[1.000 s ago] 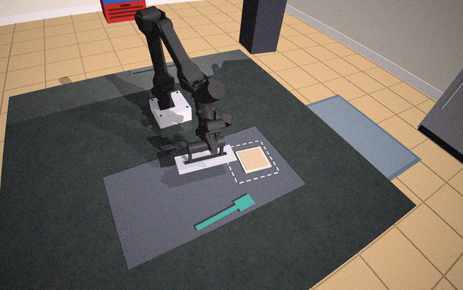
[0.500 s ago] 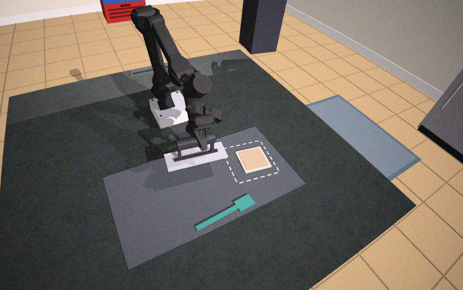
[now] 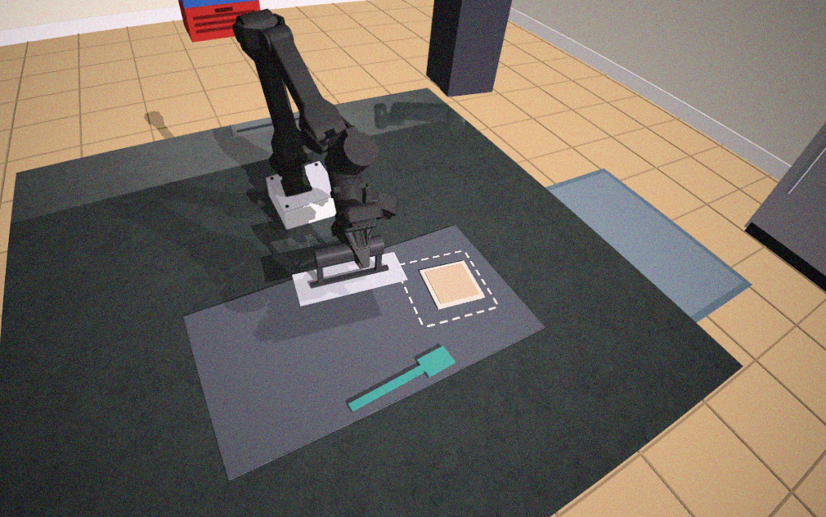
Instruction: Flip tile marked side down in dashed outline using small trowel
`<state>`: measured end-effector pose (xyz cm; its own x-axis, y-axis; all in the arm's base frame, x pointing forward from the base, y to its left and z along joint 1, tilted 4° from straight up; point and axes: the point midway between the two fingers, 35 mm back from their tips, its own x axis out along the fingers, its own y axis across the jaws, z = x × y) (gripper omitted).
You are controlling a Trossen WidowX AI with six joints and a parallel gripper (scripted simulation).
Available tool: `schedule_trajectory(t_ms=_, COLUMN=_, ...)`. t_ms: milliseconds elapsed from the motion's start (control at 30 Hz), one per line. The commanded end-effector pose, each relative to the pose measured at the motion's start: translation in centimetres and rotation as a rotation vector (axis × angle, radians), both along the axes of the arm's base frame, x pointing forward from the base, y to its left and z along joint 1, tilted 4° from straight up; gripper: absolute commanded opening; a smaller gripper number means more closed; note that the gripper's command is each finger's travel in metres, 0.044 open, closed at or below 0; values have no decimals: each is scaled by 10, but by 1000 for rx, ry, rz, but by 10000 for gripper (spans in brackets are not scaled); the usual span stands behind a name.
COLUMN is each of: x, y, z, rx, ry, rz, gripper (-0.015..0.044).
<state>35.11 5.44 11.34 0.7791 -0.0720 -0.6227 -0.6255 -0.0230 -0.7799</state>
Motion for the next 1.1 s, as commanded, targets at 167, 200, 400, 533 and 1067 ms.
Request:
schedule_trajectory(t_ms=167, x=1, y=1, z=2, rx=1, ry=-7, rz=5, gripper=0)
schedule_trajectory(t_ms=200, x=1, y=1, z=2, rx=1, ry=-7, rz=5, gripper=0)
schedule_trajectory(t_ms=400, x=1, y=1, z=2, rx=1, ry=-7, rz=5, gripper=0)
schedule_trajectory(t_ms=533, x=0, y=0, z=0, rx=0, ry=-1, rz=1, gripper=0)
schedule_trajectory(t_ms=1067, x=15, y=-23, z=-11, rx=59, ry=79, rz=-212, gripper=0)
